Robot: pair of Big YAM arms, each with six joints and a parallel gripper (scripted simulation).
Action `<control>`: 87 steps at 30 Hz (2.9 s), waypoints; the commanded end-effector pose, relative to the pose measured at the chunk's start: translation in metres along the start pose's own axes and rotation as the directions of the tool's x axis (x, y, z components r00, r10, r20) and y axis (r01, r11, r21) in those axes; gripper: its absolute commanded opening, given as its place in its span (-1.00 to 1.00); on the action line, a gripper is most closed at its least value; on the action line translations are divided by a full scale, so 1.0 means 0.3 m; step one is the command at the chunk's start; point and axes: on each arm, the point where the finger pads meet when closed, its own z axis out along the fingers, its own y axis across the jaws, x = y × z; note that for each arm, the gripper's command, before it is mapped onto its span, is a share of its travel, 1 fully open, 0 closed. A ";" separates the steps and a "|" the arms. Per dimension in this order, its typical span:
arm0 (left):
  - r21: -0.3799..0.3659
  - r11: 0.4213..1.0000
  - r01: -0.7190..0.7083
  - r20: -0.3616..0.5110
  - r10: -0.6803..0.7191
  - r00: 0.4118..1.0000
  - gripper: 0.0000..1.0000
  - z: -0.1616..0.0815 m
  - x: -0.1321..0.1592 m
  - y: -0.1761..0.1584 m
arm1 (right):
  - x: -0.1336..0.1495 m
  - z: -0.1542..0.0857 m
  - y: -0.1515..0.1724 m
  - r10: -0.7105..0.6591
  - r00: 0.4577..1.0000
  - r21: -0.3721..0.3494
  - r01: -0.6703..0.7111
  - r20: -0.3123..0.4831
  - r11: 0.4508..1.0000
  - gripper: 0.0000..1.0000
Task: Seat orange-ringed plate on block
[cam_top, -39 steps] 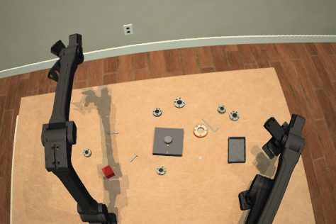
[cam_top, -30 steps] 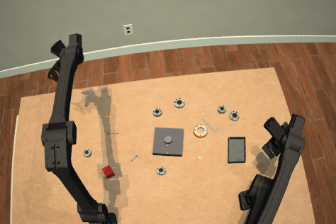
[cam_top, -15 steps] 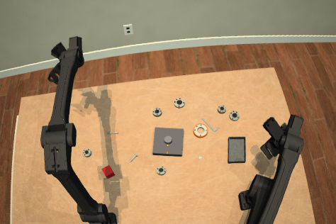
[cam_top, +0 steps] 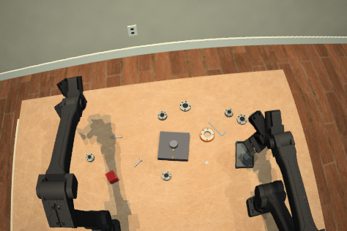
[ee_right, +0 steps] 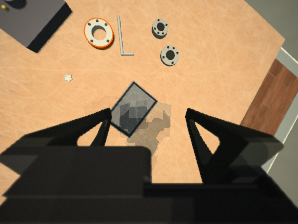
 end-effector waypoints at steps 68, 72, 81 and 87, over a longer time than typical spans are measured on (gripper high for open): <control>0.737 0.049 -0.674 0.673 0.045 0.738 1.00 -1.092 0.802 -0.029 | -0.392 0.589 0.383 0.973 0.094 0.390 -0.905 -0.213 0.172 0.78; 0.704 -0.042 -0.709 0.707 -0.054 0.705 1.00 -1.214 0.800 0.007 | -0.374 0.607 0.367 0.984 -0.002 0.459 -0.885 -0.177 0.081 0.78; 0.704 -0.072 -0.707 0.704 -0.066 0.707 1.00 -1.232 0.817 0.016 | -0.364 0.604 0.343 0.984 -0.008 0.472 -0.878 -0.176 0.078 0.78; 0.704 -0.072 -0.707 0.704 -0.066 0.707 1.00 -1.232 0.817 0.016 | -0.365 0.605 0.343 0.984 -0.008 0.471 -0.879 -0.176 0.078 0.78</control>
